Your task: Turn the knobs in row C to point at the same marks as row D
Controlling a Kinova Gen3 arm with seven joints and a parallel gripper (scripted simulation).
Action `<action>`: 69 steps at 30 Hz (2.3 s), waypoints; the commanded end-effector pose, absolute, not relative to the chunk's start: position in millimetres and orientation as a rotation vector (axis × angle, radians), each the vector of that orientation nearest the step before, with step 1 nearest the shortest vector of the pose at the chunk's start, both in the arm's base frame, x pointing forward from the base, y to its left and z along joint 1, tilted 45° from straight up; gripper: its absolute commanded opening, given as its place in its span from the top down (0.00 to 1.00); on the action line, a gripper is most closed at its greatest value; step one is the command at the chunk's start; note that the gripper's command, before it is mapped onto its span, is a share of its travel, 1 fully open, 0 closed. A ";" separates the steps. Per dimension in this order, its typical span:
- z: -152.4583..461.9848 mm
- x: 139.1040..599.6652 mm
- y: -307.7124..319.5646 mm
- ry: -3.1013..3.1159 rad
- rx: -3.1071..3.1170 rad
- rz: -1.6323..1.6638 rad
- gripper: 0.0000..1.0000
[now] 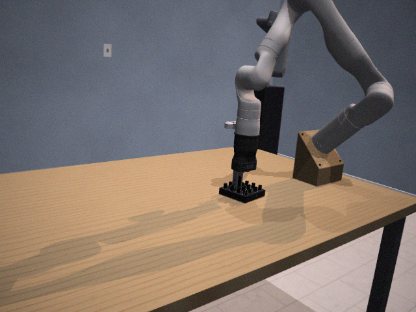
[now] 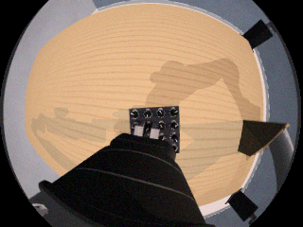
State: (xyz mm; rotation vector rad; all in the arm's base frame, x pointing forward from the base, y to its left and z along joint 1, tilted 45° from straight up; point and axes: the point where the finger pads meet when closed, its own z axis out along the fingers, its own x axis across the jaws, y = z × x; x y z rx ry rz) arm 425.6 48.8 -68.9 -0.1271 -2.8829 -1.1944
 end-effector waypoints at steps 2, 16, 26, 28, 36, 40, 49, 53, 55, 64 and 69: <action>-68.7 425.9 47.8 -2.904 -0.058 -1.209 0.70; -68.7 425.9 47.8 -2.956 0.170 -1.228 0.70; -68.7 425.9 47.8 -2.970 0.252 -1.233 0.70; -68.7 425.9 47.8 -2.972 0.258 -1.234 0.70; -68.7 425.9 47.8 -2.973 0.266 -1.234 0.70; -68.7 425.9 47.8 -2.973 0.266 -1.234 0.70; -68.7 425.9 47.8 -2.973 0.266 -1.234 0.70; -68.7 425.9 47.8 -2.973 0.266 -1.234 0.54; -68.7 425.9 47.8 -2.973 0.266 -1.234 0.54; -68.7 425.9 47.8 -2.973 0.266 -1.234 0.54; -68.7 425.9 47.8 -2.973 0.266 -1.234 0.54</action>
